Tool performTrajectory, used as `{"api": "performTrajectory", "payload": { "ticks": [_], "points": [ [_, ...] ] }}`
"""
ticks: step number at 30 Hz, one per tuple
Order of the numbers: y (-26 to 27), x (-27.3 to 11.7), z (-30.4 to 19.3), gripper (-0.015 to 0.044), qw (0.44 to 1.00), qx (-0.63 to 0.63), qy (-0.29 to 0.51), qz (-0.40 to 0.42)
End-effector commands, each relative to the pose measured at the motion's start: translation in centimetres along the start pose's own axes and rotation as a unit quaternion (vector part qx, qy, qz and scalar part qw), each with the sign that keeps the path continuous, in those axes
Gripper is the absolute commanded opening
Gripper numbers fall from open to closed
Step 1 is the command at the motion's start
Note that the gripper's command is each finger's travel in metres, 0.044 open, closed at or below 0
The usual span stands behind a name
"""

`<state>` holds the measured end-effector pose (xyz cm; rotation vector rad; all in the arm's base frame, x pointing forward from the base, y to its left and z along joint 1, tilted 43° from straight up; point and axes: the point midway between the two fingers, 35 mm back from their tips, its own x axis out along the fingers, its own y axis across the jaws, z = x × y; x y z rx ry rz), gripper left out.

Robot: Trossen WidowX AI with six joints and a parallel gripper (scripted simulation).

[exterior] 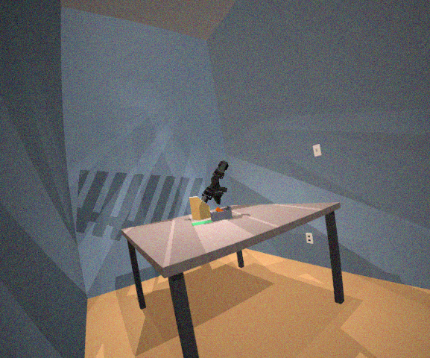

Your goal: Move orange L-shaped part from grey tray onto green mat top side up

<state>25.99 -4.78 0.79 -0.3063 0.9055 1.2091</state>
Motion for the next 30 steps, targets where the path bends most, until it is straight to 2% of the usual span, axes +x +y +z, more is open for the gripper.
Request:
{"api": "performTrajectory", "payload": {
  "ticks": [1,30],
  "points": [
    [0.0,0.5,-0.1,0.028,1.0,0.004,-0.003,0.001],
    [0.1,5.1,-0.1,0.028,1.0,0.004,-0.004,0.001]
  ]
}}
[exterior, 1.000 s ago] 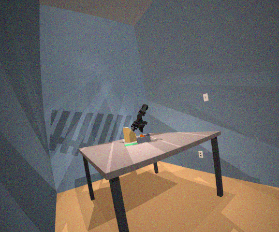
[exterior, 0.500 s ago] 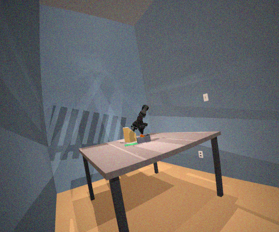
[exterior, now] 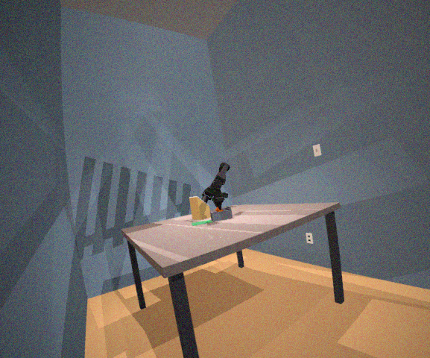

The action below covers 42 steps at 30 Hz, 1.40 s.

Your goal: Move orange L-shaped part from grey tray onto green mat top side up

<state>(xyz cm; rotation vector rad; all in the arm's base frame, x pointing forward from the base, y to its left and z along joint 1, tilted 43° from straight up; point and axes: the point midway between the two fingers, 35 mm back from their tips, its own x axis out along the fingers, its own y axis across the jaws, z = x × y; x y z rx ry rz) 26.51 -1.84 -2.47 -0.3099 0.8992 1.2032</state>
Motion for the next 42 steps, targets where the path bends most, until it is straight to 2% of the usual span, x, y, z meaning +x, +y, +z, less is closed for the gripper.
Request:
{"api": "performTrajectory", "payload": {
  "ticks": [1,4,8,19,23,42],
  "points": [
    [0.3,0.8,-0.1,0.028,1.0,0.006,-0.002,0.005],
    [0.3,0.8,-0.1,0.028,1.0,0.006,-0.002,0.005],
    [0.1,0.4,0.0,0.0175,1.0,0.001,0.0,0.002],
    [0.1,0.4,0.0,0.0102,1.0,0.001,0.0,0.002],
    [0.1,0.4,0.0,0.0,1.0,0.001,0.0,0.002],
    [0.2,-1.6,-0.1,0.0,1.0,0.005,-0.001,0.004]
  ]
}}
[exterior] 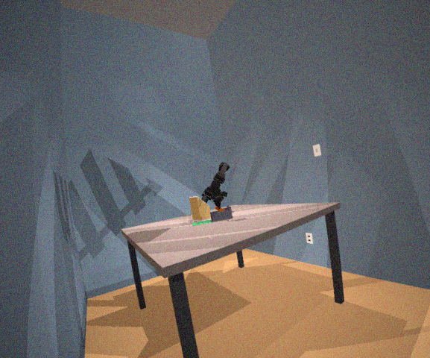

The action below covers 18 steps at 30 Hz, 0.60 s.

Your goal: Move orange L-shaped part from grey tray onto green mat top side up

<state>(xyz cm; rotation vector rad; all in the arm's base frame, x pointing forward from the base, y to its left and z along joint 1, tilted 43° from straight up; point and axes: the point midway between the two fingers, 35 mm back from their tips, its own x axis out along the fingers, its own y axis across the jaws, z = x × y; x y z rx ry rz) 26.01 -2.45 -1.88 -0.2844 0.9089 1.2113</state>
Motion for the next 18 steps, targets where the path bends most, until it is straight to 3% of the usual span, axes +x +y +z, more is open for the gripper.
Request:
{"api": "performTrajectory", "payload": {
  "ticks": [1,18],
  "points": [
    [-0.2,-0.9,0.1,0.0,1.0,-0.004,0.002,-0.005],
    [-0.2,-3.5,0.1,0.0,1.0,-0.003,0.002,-0.004]
  ]
}}
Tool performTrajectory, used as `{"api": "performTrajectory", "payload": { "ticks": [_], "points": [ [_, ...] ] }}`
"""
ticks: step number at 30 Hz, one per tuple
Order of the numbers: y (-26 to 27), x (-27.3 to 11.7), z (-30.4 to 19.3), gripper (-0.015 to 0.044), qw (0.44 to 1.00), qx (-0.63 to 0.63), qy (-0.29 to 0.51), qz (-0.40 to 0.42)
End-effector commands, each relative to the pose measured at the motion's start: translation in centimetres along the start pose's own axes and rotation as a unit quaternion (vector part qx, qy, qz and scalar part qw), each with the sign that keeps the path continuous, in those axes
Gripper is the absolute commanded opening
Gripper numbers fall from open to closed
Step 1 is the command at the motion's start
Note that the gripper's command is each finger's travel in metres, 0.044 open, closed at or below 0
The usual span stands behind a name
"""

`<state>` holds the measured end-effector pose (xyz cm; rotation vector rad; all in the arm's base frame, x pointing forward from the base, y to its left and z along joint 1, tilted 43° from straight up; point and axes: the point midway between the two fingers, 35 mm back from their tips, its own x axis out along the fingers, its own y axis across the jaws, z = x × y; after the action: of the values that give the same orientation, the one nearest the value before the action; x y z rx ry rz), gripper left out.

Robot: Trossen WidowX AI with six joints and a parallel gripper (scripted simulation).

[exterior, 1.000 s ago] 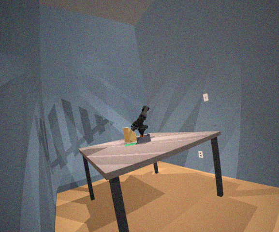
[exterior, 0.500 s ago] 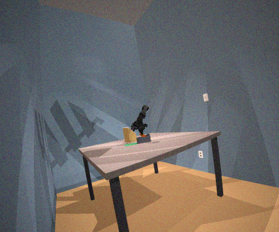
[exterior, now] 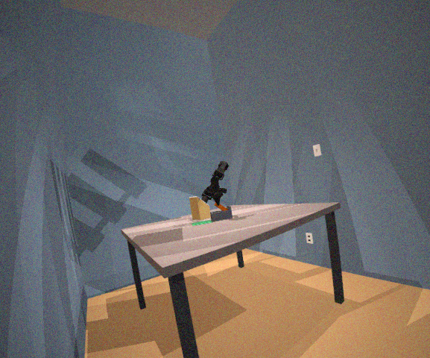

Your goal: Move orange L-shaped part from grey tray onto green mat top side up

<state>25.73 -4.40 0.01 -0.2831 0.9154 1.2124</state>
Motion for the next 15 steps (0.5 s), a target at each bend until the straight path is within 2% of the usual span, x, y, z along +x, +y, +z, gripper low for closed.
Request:
{"api": "performTrajectory", "payload": {
  "ticks": [1,15],
  "points": [
    [-0.2,-1.0,0.2,0.0,1.0,-0.005,0.0,-0.006],
    [-0.2,-3.2,0.2,0.0,1.0,-0.005,0.0,-0.006]
  ]
}}
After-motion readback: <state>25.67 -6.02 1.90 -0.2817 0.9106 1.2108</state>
